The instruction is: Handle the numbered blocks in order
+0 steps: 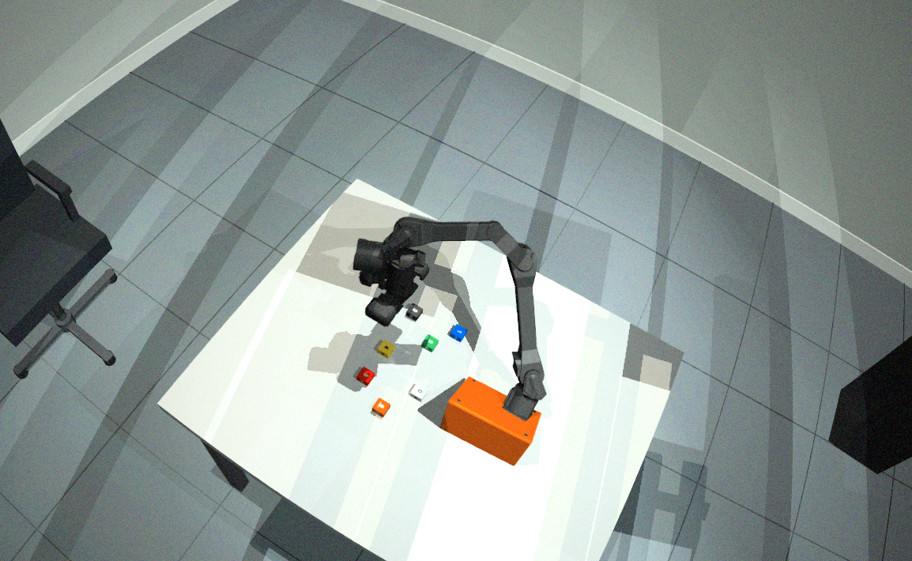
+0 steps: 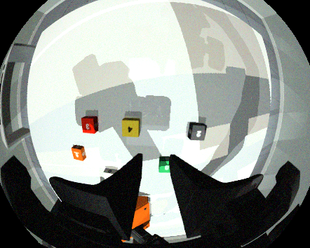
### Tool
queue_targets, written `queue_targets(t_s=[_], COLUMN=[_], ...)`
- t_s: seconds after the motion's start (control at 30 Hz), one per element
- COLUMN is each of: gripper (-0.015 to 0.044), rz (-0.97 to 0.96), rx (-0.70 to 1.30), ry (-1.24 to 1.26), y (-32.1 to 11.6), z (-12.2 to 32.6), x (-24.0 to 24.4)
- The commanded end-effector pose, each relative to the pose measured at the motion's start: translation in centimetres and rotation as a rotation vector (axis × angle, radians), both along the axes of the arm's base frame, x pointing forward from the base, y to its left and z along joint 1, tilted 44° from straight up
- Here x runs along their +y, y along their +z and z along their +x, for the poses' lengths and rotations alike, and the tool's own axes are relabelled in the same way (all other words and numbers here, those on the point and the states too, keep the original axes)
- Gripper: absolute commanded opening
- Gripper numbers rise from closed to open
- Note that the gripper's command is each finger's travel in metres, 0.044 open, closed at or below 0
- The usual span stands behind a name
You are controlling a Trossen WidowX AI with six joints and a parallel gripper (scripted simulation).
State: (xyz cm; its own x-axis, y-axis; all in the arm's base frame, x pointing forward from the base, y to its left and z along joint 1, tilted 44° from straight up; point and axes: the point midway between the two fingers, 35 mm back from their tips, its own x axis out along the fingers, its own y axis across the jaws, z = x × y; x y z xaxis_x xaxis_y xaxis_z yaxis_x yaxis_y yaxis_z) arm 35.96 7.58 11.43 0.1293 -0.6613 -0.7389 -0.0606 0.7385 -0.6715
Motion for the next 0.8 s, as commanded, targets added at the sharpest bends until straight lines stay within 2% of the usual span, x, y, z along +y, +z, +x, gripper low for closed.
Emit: queue_targets(t_s=[0.0,0.17,0.33,0.4,0.53,0.67,0.77], gripper=[0.0120,0.0120,0.0120,0.0172,0.0278,0.0383,0.0400], rz=[-0.001,-0.012,-0.012,-0.012,-0.014,-0.015,-0.015], rx=[0.013,0.010,0.009,0.009,0.008,0.008,0.008], ry=[-0.001,-0.005,-0.005,-0.005,-0.005,-0.005,-0.005], y=[-4.9,-9.9,-10.0,-10.8,-15.2,-15.9,-15.9], z=[-0.6,-2.4,-2.5,-2.2,-1.5,-1.5,-1.5], x=[4.9,9.5,9.7,9.0,4.9,4.2,4.1])
